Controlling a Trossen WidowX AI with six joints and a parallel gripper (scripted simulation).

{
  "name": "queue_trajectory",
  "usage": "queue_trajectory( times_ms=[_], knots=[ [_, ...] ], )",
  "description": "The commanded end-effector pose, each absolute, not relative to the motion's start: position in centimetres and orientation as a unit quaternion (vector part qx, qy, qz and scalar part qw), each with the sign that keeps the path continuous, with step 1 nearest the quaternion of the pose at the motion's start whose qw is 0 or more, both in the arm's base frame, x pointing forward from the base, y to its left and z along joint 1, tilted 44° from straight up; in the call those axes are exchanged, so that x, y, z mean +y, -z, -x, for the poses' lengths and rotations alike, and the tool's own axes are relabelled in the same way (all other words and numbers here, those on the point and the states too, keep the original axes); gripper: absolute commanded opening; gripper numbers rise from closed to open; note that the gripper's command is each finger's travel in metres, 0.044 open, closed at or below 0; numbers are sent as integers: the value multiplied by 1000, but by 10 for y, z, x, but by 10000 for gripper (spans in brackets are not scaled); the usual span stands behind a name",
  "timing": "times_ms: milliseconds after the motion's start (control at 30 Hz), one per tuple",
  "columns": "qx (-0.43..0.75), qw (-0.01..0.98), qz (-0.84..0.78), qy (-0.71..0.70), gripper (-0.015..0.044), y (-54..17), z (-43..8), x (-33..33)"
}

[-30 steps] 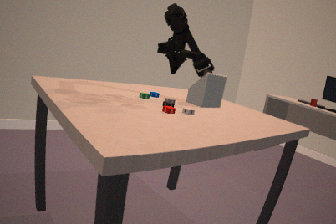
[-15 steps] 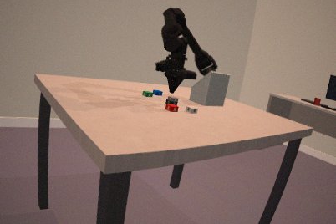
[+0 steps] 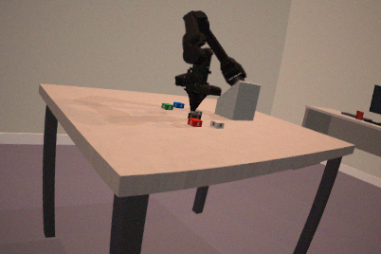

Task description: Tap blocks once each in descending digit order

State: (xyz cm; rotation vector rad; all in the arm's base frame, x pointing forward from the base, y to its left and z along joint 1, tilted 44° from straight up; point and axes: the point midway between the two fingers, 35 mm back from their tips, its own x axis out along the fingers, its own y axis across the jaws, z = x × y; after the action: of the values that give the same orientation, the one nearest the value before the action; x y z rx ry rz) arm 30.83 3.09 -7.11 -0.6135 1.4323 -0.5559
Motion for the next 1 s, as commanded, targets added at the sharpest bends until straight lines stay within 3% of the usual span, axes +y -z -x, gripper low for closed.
queue_trajectory(
  times_ms=[0,333,967],
  knots=[
    [638,674,277,248,20,77,-307,25],
    [638,674,277,248,20,82,-308,20],
    [639,674,275,246,20,2,-301,98]
  ],
)
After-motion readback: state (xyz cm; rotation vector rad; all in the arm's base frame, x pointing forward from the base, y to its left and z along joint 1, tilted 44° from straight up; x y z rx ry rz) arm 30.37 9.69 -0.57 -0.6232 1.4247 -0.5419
